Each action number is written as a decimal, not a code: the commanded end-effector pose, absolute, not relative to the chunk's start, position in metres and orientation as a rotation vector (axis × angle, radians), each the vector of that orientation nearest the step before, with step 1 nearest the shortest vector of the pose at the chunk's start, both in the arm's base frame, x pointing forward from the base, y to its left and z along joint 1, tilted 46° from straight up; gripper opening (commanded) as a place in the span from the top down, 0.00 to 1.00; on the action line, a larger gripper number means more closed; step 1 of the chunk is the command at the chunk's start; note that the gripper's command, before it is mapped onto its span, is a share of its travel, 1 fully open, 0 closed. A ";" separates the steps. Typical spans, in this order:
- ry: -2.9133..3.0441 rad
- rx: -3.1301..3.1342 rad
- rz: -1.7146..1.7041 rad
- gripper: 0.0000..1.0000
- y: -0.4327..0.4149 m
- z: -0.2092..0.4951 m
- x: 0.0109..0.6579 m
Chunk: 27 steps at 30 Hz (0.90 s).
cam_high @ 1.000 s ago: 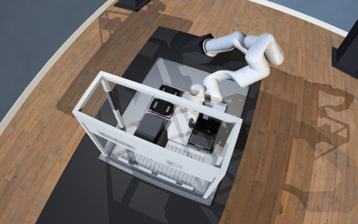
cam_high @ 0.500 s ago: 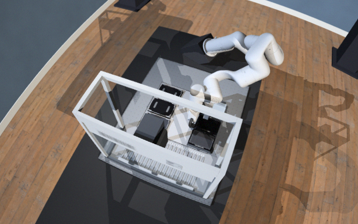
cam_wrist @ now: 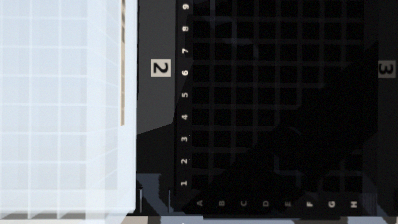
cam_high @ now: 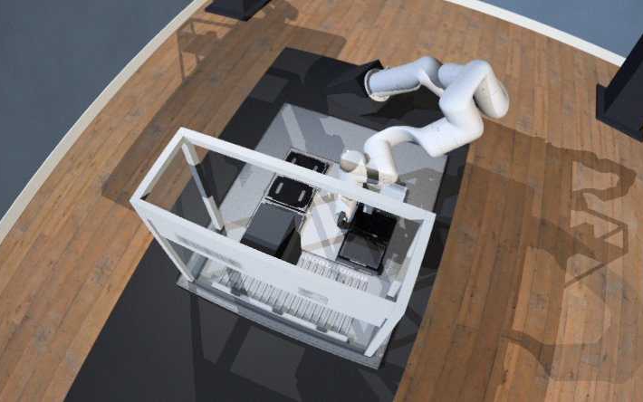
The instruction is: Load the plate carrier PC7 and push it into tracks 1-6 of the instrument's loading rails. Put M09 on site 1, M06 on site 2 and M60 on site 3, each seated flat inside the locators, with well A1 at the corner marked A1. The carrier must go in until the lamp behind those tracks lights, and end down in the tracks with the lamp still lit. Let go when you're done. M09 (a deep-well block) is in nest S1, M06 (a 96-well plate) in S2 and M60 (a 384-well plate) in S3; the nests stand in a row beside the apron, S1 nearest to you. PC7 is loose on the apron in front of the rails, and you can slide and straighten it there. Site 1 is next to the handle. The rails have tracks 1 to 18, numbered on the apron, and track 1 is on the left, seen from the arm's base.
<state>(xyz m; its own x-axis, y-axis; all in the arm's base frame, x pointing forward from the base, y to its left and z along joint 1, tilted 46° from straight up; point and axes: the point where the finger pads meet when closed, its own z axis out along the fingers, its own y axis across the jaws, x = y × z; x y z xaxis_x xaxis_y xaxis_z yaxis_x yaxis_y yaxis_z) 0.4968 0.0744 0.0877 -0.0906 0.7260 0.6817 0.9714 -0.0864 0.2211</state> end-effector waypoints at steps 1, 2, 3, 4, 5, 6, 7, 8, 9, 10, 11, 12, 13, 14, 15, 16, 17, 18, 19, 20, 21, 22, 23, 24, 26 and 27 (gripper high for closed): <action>-1.845 -1.847 -0.983 0.00 0.070 0.087 0.498; -1.845 -1.847 -0.983 0.00 0.070 0.087 0.498; -1.845 -1.847 -0.983 0.00 0.069 0.086 0.498; -1.845 -1.847 -0.983 0.00 0.069 0.086 0.498; -1.845 -1.847 -0.983 0.00 0.069 0.086 0.498; -1.845 -1.847 -0.983 0.00 0.069 0.086 0.498; -1.845 -1.847 -0.983 0.00 0.069 0.086 0.498; -1.845 -1.847 -0.983 0.00 0.069 0.086 0.498; -1.845 -1.847 -0.983 0.00 0.069 0.086 0.498; -1.845 -1.847 -0.983 0.00 0.069 0.086 0.498; -1.845 -1.847 -0.983 0.00 0.068 0.087 0.498; -1.845 -1.847 -0.983 0.00 0.068 0.087 0.498; -1.845 -1.847 -0.983 0.00 0.068 0.087 0.498; -1.845 -1.847 -0.983 0.00 0.067 0.088 0.498; -1.845 -1.847 -0.983 0.00 0.065 0.089 0.497; -1.845 -1.847 -0.983 0.00 0.064 0.090 0.497; -1.845 -1.847 -0.983 0.00 0.063 0.092 0.497; -1.845 -1.847 -0.983 0.00 0.062 0.093 0.496; -1.845 -1.847 -0.983 0.00 0.061 0.094 0.496; -1.845 -1.847 -0.983 0.00 0.060 0.095 0.495; -1.845 -1.847 -0.983 0.00 0.059 0.096 0.495; -1.845 -1.847 -0.983 0.00 0.057 0.097 0.495; -1.845 -1.847 -0.983 0.00 0.056 0.099 0.494; -1.845 -1.847 -0.983 0.00 0.055 0.100 0.494; -1.845 -1.847 -0.983 0.00 0.053 0.102 0.493; -1.845 -1.847 -0.983 0.00 0.052 0.103 0.493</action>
